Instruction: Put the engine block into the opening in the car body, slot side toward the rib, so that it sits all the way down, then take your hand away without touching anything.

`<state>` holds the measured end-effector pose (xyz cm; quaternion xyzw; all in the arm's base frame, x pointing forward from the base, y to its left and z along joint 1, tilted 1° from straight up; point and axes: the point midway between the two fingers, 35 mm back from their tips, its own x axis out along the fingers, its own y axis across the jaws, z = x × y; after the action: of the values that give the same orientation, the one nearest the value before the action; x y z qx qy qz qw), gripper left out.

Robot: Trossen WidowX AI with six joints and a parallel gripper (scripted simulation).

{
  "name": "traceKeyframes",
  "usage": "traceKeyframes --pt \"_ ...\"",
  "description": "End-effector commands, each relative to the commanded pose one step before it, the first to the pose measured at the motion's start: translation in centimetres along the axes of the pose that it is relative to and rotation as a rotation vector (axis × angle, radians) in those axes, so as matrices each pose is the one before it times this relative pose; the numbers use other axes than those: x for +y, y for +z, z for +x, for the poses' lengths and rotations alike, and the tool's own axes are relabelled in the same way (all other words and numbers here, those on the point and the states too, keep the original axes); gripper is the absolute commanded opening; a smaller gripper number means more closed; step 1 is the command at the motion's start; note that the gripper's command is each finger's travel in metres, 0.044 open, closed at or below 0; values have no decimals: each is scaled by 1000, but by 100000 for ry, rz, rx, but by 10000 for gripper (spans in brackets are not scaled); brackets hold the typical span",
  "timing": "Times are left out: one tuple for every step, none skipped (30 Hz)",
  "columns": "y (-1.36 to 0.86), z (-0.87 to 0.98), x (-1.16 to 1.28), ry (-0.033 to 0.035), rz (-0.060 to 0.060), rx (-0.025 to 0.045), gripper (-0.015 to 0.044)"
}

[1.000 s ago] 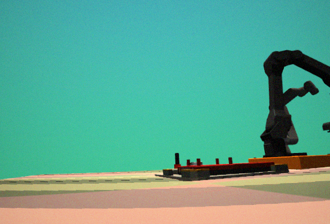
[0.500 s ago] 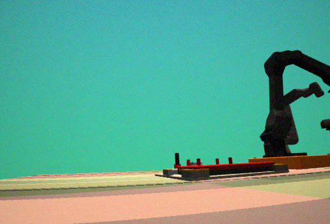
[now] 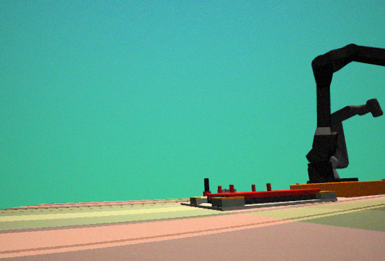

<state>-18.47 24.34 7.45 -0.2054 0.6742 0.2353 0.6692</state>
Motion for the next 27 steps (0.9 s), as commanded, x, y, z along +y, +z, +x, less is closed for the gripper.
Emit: traceKeyframes --pt "5354 132 -683 -753 -235 -322 440" --pt "1475 16 -317 -89 -3 -143 440" --pt "1456 16 -390 -95 -3 -136 440" --pt "1433 16 -461 -100 -3 -130 440" --pt "1398 15 -547 -104 -1 -124 440" --pt "1367 14 -615 -109 -1 -117 440" --pt "1332 14 -681 -114 -2 -110 440" --pt "1295 14 -745 -117 -2 -103 440" --pt "1254 14 -807 -121 -3 -95 440" --pt "1210 13 -867 -124 -3 -88 440" --pt "1163 13 -925 -126 -3 -80 440" --pt "1114 13 -980 -128 -3 -73 440" --pt "1062 13 -1033 -129 -3 -65 440" --pt "1007 13 -1083 -130 -2 -58 440" --pt "925 32 -1138 -253 803 -60 440" --pt "875 34 -1172 -253 803 -43 440" --pt "824 35 -1205 -253 803 -26 440" --pt "771 36 -1235 -251 803 -9 440" --pt "717 38 -1262 -249 803 8 440" --pt "663 39 -1288 -245 803 25 440" --pt "607 40 -1311 -241 803 41 440" --pt "551 41 -1332 -235 803 57 440" --pt "494 43 -1350 -229 803 72 440" --pt "436 44 -1366 -222 803 88 440" --pt "382 44 -1390 -208 756 101 440" --pt "316 32 -1327 -125 273 84 440" --pt "254 19 -1257 -44 -212 58 440"
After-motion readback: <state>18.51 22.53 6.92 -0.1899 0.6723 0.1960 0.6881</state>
